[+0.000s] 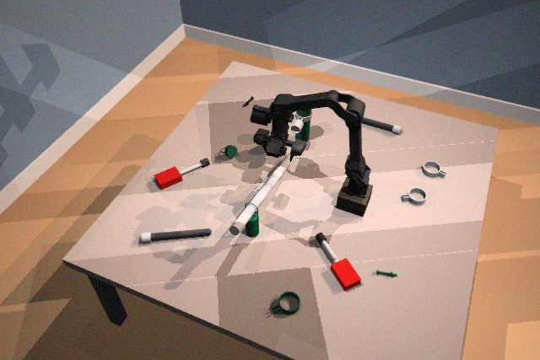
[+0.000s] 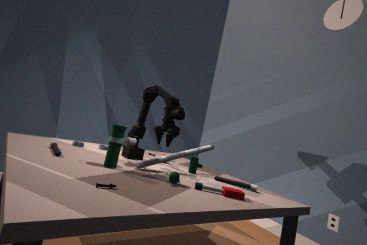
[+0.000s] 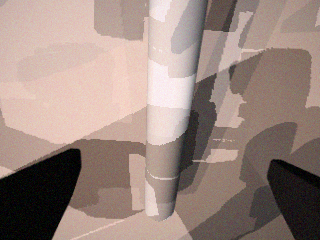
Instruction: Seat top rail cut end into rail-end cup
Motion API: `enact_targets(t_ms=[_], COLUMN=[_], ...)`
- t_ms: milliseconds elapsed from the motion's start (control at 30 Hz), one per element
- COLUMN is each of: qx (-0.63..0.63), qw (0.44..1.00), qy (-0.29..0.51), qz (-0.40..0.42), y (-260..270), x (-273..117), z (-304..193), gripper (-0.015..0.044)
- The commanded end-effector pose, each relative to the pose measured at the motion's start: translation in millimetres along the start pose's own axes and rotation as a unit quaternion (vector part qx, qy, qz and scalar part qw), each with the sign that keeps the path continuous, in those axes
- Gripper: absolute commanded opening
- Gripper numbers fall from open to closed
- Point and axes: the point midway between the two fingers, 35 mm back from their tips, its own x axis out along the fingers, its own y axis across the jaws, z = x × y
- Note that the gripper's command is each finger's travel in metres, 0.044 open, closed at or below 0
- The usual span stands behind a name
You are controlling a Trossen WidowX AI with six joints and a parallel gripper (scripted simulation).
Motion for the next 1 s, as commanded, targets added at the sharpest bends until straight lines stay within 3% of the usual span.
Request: enact_targets(t_ms=[0, 133, 967], qx=[-0.008, -0.008, -0.008], qw=[1.0, 1.0, 1.0], qy=[0.002, 0.002, 0.002], qz=[0.002, 0.002, 0.002], y=[-0.7, -0.3, -1.2], x=[6.4, 33.4, 67.6], z=[-0.2, -0.3, -0.4], gripper=[0.044, 0.044, 0.044])
